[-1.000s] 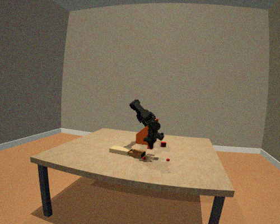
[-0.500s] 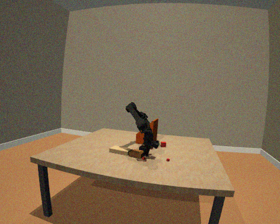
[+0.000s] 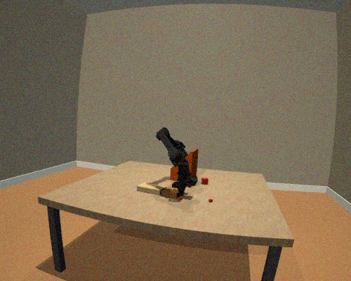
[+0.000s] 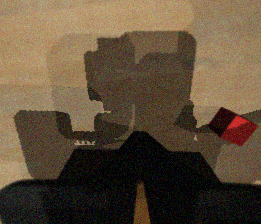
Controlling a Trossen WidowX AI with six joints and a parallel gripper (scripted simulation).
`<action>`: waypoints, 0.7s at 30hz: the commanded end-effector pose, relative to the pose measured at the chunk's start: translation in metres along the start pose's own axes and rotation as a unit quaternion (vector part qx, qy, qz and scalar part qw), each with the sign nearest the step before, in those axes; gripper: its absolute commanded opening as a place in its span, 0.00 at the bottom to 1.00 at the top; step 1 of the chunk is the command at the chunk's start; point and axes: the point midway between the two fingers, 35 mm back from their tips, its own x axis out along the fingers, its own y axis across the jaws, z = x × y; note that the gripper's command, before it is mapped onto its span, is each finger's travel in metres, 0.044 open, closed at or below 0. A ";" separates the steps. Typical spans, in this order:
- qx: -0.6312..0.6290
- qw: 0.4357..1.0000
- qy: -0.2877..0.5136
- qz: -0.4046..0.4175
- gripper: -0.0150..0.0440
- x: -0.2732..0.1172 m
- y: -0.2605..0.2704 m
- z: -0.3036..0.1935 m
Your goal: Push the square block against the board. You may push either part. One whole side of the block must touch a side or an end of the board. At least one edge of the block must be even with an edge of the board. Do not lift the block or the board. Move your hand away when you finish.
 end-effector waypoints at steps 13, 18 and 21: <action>-0.001 1.000 0.003 -0.002 0.25 -0.001 -0.002 -0.018; -0.001 1.000 0.002 -0.002 0.25 -0.001 -0.002 -0.011; -0.001 1.000 0.002 -0.002 0.25 -0.001 -0.002 -0.006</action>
